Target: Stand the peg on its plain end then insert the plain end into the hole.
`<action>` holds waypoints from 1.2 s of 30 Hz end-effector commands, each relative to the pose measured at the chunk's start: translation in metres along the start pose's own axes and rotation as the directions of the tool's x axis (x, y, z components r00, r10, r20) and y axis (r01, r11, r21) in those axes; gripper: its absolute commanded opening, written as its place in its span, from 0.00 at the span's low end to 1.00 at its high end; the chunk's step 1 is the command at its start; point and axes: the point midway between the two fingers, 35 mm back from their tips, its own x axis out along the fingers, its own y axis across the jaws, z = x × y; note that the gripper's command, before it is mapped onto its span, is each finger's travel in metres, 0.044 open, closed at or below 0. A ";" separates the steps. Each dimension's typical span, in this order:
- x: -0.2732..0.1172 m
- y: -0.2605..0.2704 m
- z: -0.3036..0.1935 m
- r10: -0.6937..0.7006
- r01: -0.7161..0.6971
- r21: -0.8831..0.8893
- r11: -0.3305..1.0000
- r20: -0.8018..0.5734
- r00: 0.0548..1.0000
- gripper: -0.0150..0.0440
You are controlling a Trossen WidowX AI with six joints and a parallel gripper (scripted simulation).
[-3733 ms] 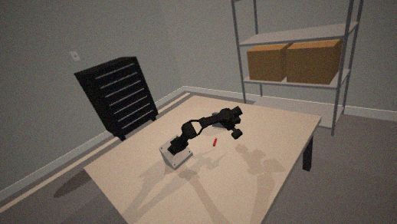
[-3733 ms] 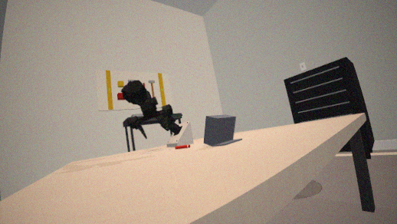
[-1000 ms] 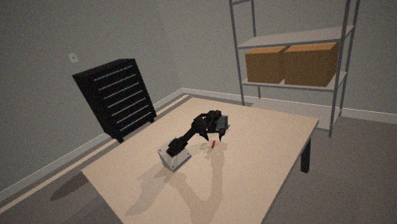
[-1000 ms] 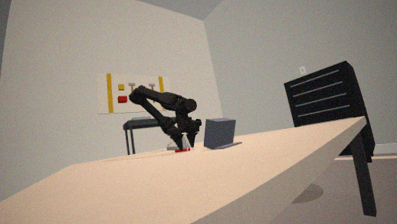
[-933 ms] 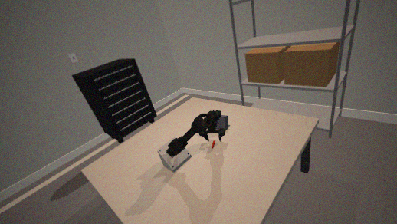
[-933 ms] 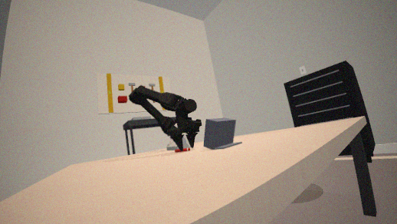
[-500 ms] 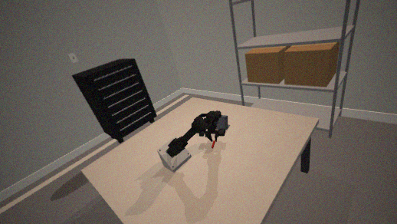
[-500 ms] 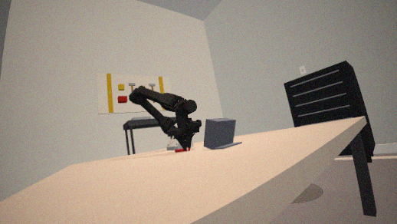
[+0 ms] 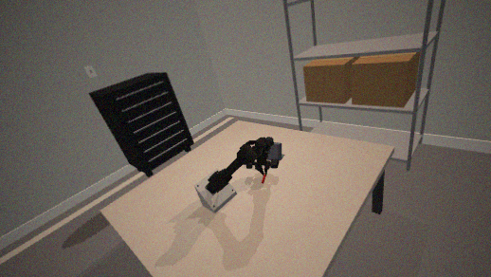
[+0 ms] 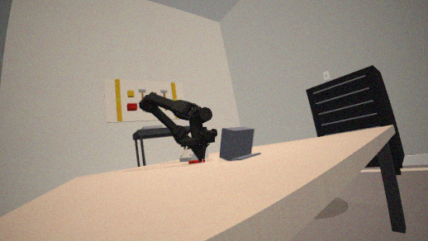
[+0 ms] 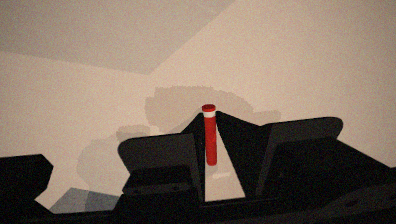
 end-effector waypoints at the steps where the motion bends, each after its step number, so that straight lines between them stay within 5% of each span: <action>1: 0.001 -0.001 -0.001 -0.004 0.004 -0.002 1.000 -0.005 1.000 0.34; 36: -0.017 0.000 -0.012 0.001 0.000 -0.003 1.000 0.273 0.962 0.34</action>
